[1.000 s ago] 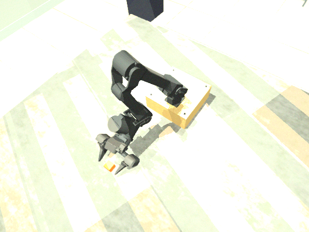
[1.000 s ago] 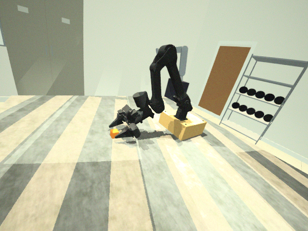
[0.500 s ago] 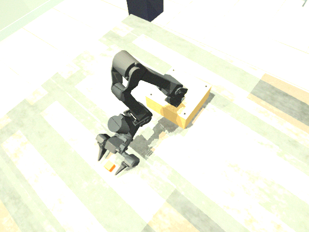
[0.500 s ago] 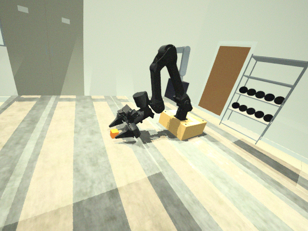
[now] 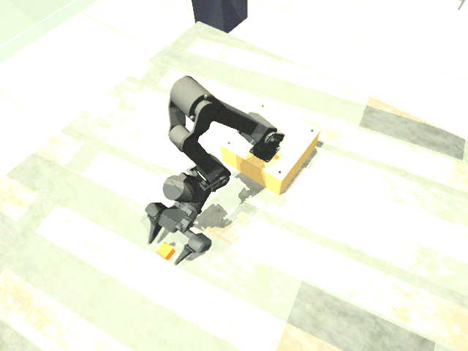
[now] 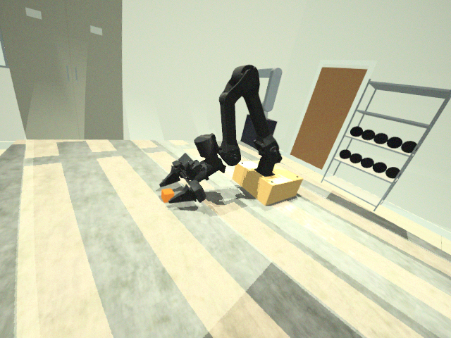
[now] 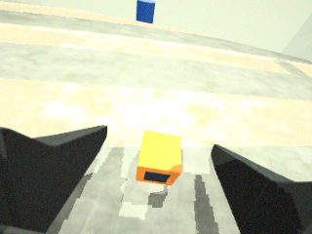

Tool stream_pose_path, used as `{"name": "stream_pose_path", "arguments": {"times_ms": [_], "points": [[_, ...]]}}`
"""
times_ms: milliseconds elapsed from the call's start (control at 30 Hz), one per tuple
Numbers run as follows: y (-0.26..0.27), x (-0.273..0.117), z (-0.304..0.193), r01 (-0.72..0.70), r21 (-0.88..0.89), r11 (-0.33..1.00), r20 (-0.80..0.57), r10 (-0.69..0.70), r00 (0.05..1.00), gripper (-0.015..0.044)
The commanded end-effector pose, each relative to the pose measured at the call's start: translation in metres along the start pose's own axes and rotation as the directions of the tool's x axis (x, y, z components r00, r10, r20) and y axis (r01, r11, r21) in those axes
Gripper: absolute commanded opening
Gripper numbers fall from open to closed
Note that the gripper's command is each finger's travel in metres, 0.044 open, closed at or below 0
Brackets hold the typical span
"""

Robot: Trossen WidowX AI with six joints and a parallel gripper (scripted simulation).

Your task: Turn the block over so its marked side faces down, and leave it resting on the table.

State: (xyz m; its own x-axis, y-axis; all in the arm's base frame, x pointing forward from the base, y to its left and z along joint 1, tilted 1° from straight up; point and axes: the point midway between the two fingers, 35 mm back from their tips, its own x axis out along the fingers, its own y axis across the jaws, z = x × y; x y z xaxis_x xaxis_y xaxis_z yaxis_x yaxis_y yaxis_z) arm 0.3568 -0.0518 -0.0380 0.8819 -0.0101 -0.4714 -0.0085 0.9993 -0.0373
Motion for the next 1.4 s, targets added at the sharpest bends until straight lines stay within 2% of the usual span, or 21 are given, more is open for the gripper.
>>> {"name": "stream_pose_path", "arguments": {"times_ms": [0, 167, 333, 367, 533, 1133, 1367], "points": [[-0.001, 0.004, 0.004, -0.004, 0.008, 1.0, -0.042, 0.004, 0.999, 0.044], [-0.003, 0.001, 0.02, -0.001, 0.012, 1.0, -0.212, 0.004, 0.977, 0.044], [-0.002, -0.026, 0.041, -0.002, 0.008, 1.0, -0.377, 0.005, 0.926, 0.044], [-0.003, -0.03, 0.056, 0.004, -0.003, 1.0, -0.359, -0.004, 0.933, 0.044], [0.0, -0.049, 0.051, -0.005, 0.003, 1.0, -0.457, 0.006, 0.889, 0.044], [0.0, -0.049, 0.052, -0.005, 0.004, 1.0, -0.464, 0.006, 0.886, 0.044], [-0.002, -0.032, 0.066, -0.004, 0.015, 1.0, -0.639, 0.012, 0.769, 0.044]]}}
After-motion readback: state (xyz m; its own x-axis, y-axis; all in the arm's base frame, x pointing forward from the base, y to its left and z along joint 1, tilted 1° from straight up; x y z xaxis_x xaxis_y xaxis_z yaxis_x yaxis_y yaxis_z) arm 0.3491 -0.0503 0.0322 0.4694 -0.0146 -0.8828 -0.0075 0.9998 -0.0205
